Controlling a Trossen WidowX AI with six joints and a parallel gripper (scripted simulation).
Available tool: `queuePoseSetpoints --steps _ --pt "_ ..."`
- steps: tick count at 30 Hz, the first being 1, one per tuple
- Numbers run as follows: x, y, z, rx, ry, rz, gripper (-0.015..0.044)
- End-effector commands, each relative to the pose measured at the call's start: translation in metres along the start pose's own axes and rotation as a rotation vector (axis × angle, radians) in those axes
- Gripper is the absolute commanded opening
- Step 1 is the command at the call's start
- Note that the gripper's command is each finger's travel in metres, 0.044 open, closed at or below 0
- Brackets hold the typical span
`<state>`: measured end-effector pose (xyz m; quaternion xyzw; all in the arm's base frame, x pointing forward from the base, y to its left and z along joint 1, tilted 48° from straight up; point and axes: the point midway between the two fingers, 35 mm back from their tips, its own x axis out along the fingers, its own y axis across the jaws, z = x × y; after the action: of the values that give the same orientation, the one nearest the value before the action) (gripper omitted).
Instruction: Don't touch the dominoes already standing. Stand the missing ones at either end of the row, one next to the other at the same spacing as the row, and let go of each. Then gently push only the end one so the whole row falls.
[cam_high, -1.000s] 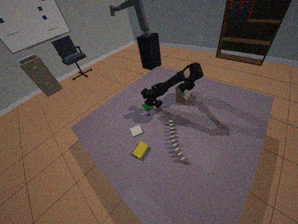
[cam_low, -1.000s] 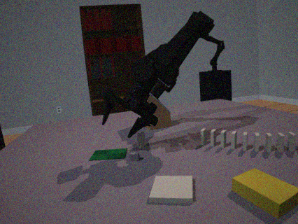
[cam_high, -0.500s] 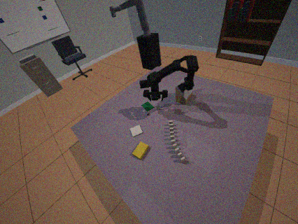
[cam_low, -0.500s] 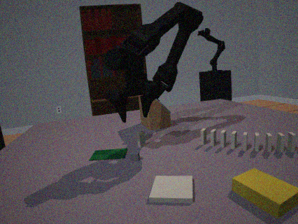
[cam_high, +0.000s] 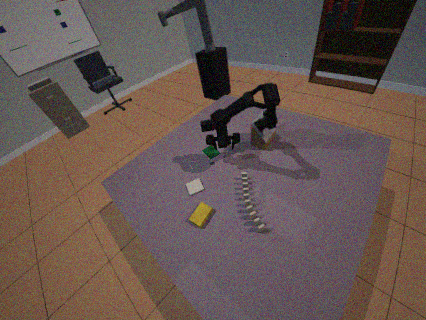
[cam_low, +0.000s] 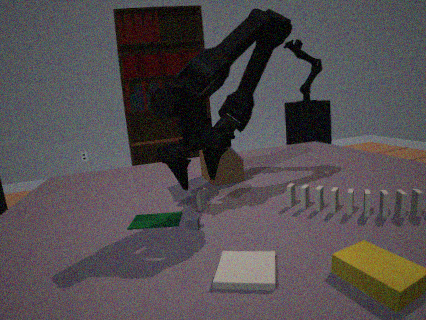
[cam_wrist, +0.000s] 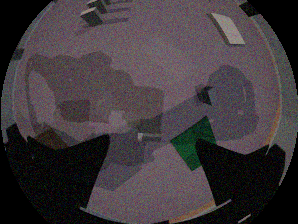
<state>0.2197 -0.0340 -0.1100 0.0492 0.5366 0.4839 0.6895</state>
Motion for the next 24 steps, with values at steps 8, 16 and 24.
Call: queuePoseSetpoints --steps 8,16,24 --pt "0.029 0.004 -0.002 0.007 -0.006 0.012 0.044" --pt "0.039 0.005 -0.002 0.007 -0.007 0.013 0.044" --pt "0.039 0.005 -0.002 0.007 -0.007 0.013 0.023"
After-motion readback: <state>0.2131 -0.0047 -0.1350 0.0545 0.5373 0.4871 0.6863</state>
